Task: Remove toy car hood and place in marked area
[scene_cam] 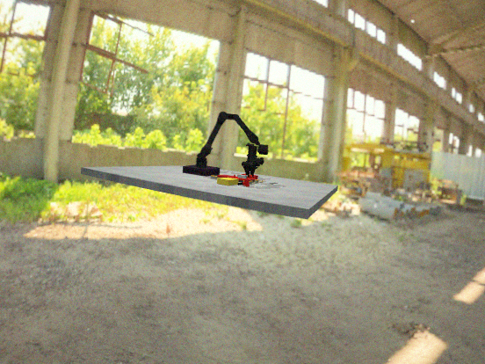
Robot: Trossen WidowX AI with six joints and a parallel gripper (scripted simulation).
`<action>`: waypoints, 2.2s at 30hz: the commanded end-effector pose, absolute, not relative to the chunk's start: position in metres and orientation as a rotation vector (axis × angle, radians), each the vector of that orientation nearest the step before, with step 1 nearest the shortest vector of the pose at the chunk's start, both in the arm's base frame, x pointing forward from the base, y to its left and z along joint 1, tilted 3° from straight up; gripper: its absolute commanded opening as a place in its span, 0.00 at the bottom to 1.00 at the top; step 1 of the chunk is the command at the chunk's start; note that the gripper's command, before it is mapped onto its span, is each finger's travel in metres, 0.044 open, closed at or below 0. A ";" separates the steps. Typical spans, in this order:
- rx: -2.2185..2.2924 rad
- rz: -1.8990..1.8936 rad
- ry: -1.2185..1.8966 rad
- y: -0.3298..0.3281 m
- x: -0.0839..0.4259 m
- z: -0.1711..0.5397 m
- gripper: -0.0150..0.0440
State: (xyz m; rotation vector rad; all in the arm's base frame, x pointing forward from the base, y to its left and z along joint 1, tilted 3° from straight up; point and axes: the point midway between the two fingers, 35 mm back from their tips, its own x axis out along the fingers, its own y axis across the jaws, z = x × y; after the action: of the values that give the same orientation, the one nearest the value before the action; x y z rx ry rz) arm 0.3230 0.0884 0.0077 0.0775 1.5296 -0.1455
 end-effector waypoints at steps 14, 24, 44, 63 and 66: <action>0.078 -0.145 1.530 0.088 0.323 0.005 0.65; 0.077 -0.146 1.530 0.089 0.324 0.016 1.00; 0.075 -0.148 1.532 0.092 0.321 0.077 1.00; 0.075 -0.148 1.532 0.092 0.321 0.077 1.00; 0.075 -0.148 1.532 0.092 0.321 0.077 1.00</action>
State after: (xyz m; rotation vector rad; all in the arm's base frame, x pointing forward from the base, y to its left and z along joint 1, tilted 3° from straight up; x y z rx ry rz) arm 0.3212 0.0924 0.0769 0.0746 1.5321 -0.1436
